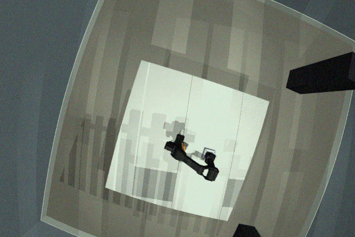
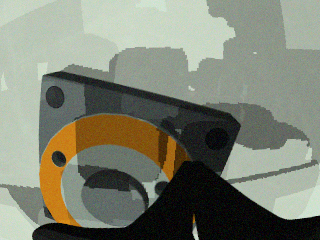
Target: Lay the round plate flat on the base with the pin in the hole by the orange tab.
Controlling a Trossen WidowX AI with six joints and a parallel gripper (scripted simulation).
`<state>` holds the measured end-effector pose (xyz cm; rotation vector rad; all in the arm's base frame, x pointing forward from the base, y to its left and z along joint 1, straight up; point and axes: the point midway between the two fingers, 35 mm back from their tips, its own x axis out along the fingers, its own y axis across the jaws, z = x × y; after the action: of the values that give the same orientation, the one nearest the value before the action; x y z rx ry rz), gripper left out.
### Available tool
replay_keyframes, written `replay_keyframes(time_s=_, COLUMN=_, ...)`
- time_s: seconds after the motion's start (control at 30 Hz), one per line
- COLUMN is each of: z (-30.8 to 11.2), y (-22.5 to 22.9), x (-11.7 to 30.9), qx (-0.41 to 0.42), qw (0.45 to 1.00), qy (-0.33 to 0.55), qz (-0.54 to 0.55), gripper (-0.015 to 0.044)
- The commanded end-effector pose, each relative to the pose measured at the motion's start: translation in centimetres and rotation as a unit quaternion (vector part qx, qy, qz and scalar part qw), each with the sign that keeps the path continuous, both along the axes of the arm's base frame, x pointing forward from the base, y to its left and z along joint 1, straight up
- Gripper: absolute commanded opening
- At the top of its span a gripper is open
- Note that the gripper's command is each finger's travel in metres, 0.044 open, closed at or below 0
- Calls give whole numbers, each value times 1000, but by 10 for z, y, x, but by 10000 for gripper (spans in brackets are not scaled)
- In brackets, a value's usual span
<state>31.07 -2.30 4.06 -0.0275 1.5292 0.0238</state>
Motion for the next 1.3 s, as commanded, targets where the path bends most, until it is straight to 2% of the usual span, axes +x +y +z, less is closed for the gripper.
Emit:
replay_keyframes(time_s=0.0, z=-2, y=-4, x=-7, qx=-2, qw=1000, qy=7, qz=-1, gripper=0)
replay_keyframes(time_s=1.27, z=2, y=-9, x=-29, qx=-2, qw=1000, qy=8, qz=-1, gripper=0)
